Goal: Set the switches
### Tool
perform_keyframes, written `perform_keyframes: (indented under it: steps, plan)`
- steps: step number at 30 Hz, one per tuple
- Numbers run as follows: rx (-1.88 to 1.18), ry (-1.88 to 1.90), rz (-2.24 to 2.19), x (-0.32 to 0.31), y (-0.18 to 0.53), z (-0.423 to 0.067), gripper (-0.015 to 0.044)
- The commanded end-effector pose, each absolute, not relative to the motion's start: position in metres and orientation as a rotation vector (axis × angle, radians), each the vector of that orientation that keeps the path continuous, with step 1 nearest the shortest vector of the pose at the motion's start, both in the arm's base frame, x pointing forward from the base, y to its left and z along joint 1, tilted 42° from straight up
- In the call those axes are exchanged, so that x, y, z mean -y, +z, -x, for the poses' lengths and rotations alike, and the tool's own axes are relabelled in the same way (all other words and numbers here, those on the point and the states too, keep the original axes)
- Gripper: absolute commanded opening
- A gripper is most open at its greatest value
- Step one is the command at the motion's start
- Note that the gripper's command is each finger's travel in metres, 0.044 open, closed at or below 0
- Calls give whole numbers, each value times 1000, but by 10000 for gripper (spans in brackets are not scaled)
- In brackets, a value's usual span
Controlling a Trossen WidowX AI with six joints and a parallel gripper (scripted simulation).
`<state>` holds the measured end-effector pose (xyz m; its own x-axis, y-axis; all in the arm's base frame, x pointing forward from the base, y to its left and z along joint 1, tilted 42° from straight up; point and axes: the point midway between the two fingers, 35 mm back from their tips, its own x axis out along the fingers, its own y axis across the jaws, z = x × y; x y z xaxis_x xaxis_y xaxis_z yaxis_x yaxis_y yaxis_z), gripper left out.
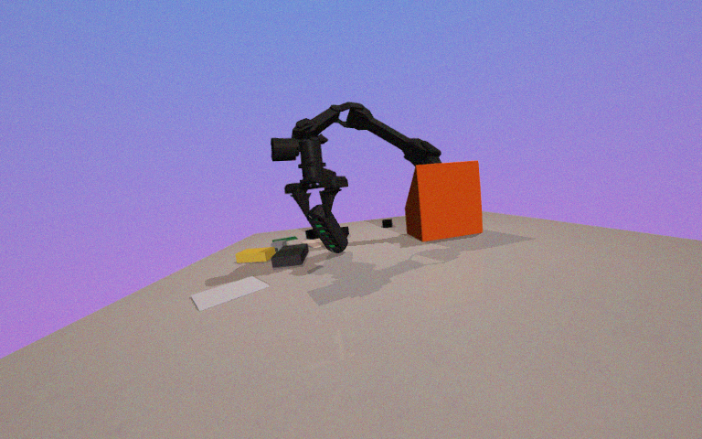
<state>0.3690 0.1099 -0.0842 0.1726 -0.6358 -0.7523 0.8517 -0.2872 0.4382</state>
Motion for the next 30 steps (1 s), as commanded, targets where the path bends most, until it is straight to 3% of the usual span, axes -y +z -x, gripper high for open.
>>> perform_keyframes:
  steps: [1, 30]
  plan:
    - [-253, -1492, -1137, -106, -89, -369, 338]
    - [-253, -1491, -1138, -112, -108, -380, 338]
